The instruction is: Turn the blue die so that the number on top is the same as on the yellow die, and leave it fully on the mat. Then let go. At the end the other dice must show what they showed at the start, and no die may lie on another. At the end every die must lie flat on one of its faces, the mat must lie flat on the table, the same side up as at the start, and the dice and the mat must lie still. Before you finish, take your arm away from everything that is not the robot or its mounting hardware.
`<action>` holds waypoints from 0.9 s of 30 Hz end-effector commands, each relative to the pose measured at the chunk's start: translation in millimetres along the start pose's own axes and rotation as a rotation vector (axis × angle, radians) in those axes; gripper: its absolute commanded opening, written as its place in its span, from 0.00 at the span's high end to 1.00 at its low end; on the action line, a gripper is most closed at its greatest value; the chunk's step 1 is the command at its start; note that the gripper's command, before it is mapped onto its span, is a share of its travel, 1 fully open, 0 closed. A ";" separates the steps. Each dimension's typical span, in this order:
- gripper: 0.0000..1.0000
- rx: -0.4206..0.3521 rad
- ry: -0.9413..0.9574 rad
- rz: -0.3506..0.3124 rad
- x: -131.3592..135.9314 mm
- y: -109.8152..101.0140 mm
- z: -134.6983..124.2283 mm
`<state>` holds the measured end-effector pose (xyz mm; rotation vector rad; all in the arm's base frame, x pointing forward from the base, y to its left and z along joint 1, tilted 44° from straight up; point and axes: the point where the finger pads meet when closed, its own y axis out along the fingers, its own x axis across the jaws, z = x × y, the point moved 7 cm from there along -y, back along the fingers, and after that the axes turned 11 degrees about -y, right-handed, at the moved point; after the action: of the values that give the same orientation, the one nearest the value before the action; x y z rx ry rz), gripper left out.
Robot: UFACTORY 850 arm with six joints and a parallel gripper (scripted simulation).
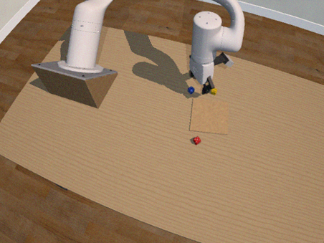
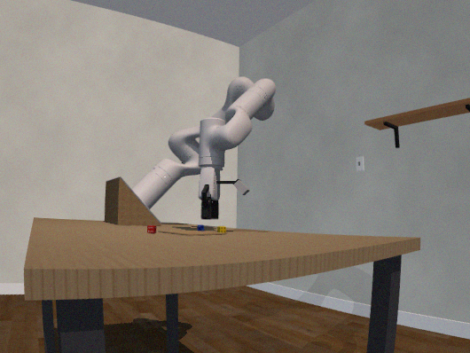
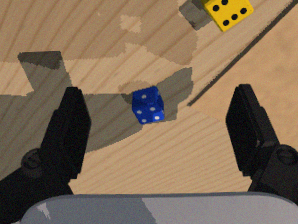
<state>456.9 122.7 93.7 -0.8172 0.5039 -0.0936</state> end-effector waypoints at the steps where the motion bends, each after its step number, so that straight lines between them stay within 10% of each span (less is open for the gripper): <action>1: 0.00 0.000 0.000 -0.001 7.0 -0.5 8.0; 13: 0.00 0.000 0.000 -0.001 52.6 -0.6 62.6; 27: 0.00 0.000 0.000 -0.001 56.2 -0.6 66.8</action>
<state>536.2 152.4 109.8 -0.8174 0.5044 -0.0935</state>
